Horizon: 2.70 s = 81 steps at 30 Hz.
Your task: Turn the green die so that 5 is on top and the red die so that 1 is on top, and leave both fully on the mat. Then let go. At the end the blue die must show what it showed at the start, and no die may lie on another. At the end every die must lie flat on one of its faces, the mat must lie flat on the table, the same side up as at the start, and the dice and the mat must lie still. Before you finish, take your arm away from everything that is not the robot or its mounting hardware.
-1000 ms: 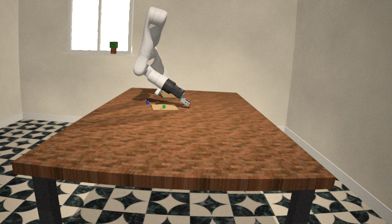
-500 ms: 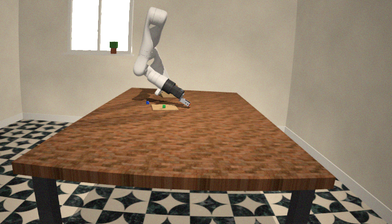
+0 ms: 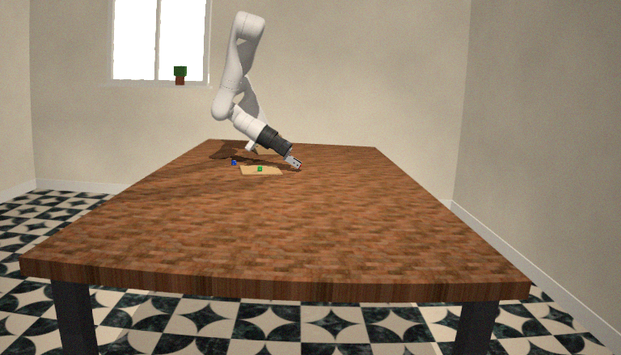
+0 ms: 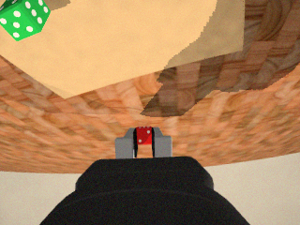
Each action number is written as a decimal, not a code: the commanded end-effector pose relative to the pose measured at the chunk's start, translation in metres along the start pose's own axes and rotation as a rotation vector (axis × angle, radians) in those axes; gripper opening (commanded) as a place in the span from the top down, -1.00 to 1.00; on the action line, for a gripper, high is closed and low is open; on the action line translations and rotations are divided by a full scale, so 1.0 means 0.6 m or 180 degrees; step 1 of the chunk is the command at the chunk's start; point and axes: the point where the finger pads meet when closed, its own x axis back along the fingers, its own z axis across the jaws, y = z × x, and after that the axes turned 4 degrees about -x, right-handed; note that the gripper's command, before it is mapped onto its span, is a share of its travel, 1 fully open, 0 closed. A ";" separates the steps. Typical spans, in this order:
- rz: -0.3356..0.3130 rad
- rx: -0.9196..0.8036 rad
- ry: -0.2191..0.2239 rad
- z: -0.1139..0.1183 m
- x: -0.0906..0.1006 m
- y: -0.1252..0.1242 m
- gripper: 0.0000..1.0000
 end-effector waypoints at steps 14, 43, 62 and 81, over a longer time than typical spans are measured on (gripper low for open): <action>-0.0004 0.0003 -0.0001 -0.001 -0.002 -0.002 0.32; -0.0004 0.0003 -0.0001 -0.002 -0.009 -0.016 0.32; -0.0004 0.0003 -0.0001 -0.002 -0.009 -0.016 0.32; -0.0004 0.0003 -0.0001 -0.002 -0.009 -0.016 -0.03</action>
